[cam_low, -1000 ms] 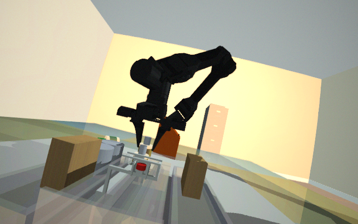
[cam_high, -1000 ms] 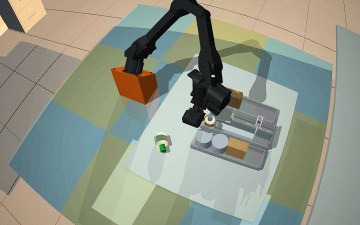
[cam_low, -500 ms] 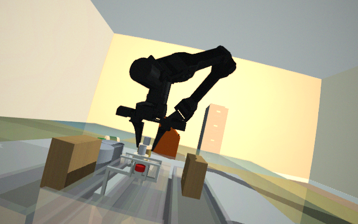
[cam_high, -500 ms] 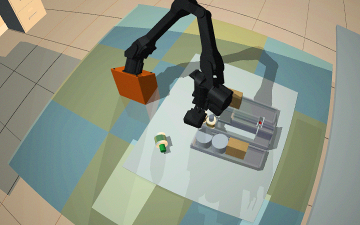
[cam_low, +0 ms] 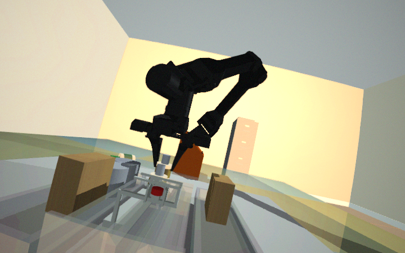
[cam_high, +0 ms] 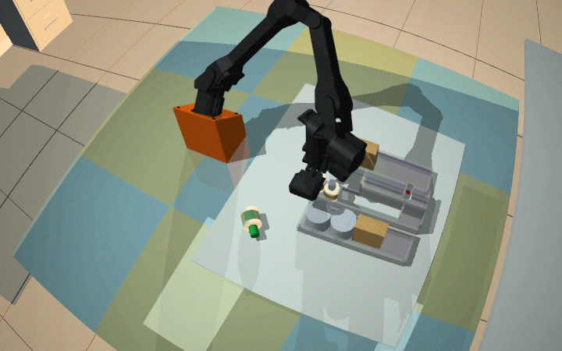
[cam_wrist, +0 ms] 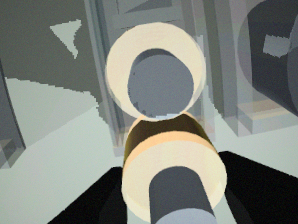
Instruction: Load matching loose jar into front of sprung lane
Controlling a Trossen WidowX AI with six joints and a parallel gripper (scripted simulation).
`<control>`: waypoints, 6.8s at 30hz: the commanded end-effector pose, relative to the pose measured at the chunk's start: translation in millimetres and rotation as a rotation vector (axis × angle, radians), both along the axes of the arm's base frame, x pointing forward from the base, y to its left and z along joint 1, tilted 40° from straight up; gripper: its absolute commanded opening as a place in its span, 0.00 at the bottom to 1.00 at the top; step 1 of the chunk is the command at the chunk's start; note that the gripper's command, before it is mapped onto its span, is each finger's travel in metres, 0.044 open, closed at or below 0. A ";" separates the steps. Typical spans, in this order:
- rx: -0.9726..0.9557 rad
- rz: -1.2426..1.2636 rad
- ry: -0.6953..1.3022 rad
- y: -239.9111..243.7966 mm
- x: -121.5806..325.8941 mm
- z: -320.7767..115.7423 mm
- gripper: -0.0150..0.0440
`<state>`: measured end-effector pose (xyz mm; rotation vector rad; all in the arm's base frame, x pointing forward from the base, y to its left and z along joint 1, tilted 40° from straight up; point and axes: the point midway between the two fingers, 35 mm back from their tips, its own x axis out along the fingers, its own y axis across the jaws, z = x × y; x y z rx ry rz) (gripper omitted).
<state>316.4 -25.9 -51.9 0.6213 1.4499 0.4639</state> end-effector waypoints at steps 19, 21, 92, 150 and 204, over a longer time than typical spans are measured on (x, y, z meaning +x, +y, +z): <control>-0.004 -0.007 -0.032 -5.1 18.4 5.8 0.25; -0.004 -0.007 -0.032 -5.3 19.1 6.1 0.25; -0.004 -0.007 -0.032 -5.8 27.7 6.8 0.25; -0.004 -0.007 -0.033 -6.3 33.1 7.1 0.25; -0.004 -0.007 -0.033 3.6 33.8 -4.2 0.25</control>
